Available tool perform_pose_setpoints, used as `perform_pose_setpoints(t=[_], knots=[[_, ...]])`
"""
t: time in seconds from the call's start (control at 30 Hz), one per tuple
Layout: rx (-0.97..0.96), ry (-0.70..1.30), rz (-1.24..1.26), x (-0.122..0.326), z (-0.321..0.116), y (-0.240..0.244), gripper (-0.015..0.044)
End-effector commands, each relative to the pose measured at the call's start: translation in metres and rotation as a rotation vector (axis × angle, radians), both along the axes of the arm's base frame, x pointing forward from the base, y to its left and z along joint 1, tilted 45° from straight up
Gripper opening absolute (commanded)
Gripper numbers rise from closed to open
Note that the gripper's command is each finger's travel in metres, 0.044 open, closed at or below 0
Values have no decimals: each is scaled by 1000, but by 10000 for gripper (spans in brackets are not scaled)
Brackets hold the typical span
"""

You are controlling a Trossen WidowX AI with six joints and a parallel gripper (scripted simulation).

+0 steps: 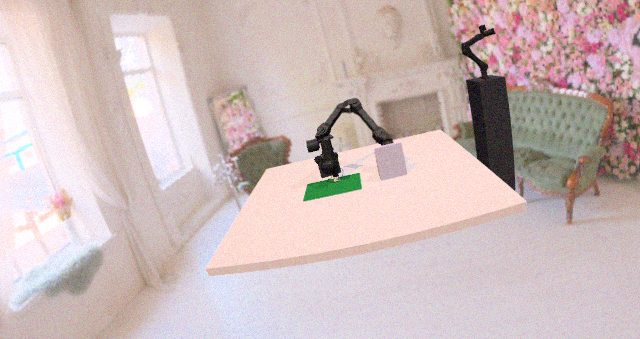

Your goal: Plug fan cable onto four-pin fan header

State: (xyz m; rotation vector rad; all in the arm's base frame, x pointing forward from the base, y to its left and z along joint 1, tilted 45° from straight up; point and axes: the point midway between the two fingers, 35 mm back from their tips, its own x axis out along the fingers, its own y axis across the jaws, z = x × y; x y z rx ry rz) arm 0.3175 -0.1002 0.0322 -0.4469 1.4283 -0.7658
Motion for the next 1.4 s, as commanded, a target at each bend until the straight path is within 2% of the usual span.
perform_pose_setpoints(t=[0.0,1.37], knots=[[-4,2,3,0,-1,-1,0],[-5,4,5,-1,-13,-13,0]])
